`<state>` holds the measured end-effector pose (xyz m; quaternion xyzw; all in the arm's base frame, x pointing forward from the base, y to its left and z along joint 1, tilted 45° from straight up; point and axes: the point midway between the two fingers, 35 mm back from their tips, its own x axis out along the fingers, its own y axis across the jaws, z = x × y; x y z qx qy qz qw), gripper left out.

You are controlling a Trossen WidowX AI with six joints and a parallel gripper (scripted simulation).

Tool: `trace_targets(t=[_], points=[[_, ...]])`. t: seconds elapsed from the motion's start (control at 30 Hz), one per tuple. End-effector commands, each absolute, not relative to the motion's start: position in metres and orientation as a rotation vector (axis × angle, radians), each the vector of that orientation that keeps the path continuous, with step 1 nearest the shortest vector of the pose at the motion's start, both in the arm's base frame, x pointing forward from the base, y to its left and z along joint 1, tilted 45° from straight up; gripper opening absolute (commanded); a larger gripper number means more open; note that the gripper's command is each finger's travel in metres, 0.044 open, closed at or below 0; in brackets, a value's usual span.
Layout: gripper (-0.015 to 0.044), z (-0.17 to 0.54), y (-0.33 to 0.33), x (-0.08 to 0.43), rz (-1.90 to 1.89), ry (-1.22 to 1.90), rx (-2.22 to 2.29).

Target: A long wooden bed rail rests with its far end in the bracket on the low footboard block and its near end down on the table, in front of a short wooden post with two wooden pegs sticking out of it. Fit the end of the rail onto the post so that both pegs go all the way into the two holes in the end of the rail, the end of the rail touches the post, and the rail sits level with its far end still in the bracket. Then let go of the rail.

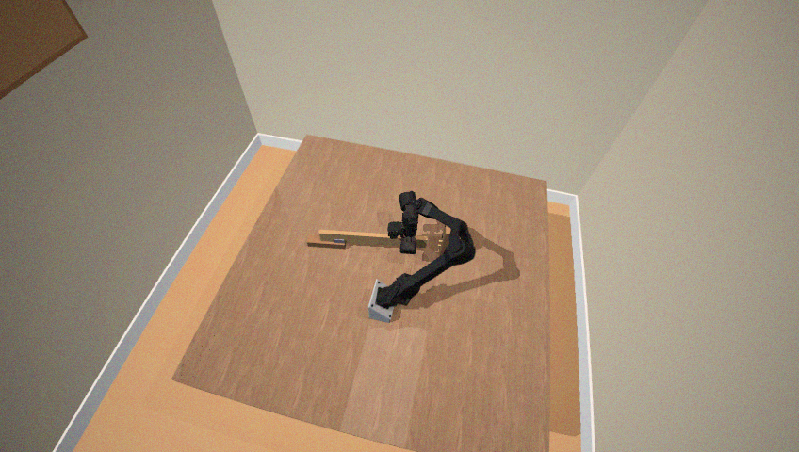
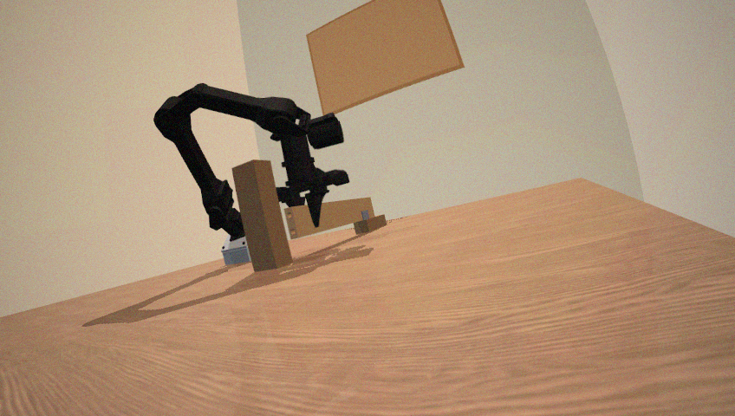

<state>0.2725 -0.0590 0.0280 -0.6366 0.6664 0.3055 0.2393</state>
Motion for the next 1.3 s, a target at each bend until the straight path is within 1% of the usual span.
trace_targets(t=[0.0,1.27], points=[[0.0,0.0288,-0.057,0.2725,0.839,1.821,-1.742],[0.0,0.0327,-0.0618,0.2727,0.839,1.821,-1.742]])
